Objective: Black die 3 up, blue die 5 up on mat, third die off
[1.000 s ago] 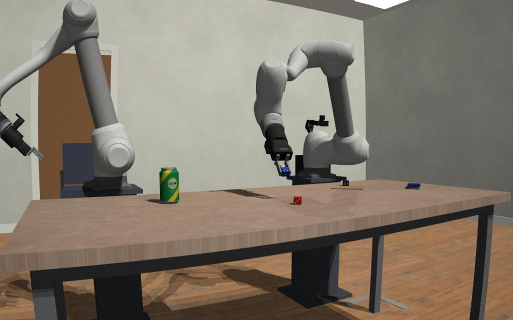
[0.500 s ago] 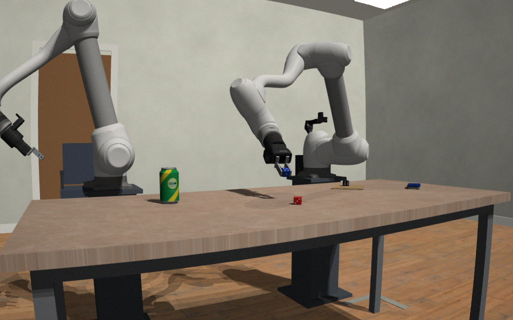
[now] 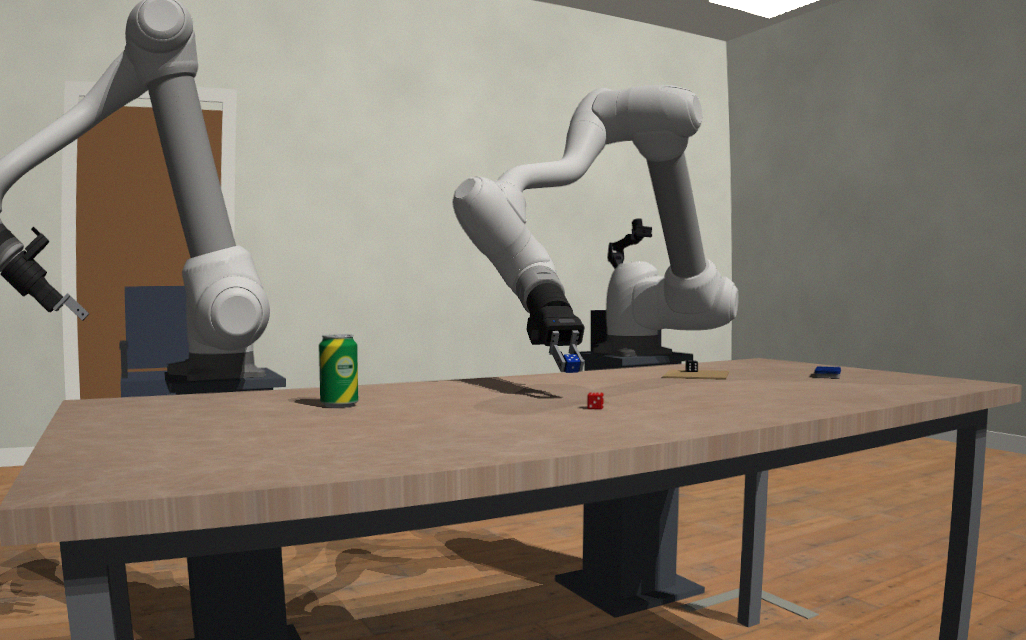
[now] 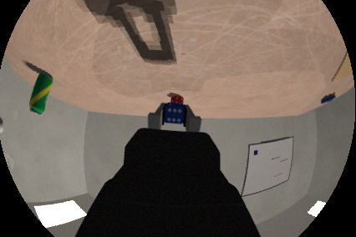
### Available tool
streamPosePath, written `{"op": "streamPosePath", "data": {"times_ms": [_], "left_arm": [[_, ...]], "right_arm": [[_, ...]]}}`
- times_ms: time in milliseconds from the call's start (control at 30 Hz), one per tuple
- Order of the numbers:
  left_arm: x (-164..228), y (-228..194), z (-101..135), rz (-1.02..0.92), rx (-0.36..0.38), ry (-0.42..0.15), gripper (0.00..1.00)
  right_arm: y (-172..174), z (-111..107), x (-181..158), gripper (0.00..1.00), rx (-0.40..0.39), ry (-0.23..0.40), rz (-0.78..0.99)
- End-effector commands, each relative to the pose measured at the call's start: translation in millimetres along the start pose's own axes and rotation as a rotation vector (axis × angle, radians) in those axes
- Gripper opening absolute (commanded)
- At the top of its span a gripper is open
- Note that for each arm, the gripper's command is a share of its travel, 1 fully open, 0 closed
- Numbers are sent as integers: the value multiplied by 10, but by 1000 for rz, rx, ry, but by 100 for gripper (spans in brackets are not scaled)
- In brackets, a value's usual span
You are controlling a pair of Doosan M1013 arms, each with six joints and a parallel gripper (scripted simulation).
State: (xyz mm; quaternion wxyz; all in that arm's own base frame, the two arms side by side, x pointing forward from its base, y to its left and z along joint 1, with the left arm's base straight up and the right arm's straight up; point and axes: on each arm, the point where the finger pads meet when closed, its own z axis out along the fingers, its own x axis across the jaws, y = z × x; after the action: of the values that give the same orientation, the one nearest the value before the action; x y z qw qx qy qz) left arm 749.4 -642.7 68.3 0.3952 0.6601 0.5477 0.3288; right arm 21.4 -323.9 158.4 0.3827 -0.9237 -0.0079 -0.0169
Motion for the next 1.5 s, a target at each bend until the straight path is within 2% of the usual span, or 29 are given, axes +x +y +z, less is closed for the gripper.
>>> {"op": "streamPosePath", "data": {"times_ms": [0,400,1467], "left_arm": [[-3,-27,20,-1,-2,-1,49],[-3,-300,166,-1,-2,-1,49],[-3,-327,180,-1,-2,-1,49]], "right_arm": [[-1,-4,1,100,-1,0,0],[-1,-4,1,100,-1,0,0],[-1,-4,1,100,-1,0,0]]}}
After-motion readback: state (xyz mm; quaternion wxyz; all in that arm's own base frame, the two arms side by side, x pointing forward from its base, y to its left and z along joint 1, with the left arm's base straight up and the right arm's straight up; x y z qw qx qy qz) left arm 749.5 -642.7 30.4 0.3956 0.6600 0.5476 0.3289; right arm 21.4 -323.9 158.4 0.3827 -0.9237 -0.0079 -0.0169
